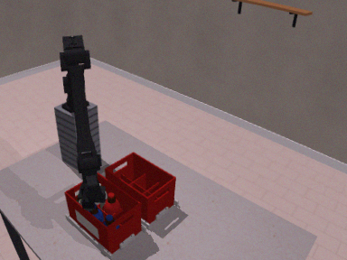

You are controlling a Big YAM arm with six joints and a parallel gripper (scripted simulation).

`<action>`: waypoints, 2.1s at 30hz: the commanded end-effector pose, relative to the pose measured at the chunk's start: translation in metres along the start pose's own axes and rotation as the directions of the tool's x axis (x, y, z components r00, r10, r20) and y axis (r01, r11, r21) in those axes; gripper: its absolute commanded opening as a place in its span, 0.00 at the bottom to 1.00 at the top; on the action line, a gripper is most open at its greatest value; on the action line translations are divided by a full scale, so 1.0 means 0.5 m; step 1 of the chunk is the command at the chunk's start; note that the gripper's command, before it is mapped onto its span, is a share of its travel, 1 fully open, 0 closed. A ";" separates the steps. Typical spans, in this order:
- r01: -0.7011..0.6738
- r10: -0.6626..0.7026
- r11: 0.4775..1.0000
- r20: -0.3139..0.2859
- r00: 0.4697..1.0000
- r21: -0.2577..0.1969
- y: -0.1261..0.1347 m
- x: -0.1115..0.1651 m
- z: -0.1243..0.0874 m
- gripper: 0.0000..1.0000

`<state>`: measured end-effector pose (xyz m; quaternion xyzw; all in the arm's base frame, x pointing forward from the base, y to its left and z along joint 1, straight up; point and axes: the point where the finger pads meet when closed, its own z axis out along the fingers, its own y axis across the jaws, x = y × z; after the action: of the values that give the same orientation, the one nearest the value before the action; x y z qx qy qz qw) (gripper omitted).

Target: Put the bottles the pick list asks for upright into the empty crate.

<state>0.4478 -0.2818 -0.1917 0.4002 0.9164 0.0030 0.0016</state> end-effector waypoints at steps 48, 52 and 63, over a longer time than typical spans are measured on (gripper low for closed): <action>-0.005 0.005 1.000 0.029 1.000 -0.006 0.007 -0.025 -0.009 0.00; -0.005 0.005 1.000 0.029 1.000 -0.006 0.007 -0.025 -0.009 0.00; -0.005 0.005 1.000 0.029 1.000 -0.006 0.007 -0.024 -0.009 0.00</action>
<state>0.4470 -0.2819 -0.1936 0.4005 0.9163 0.0018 0.0007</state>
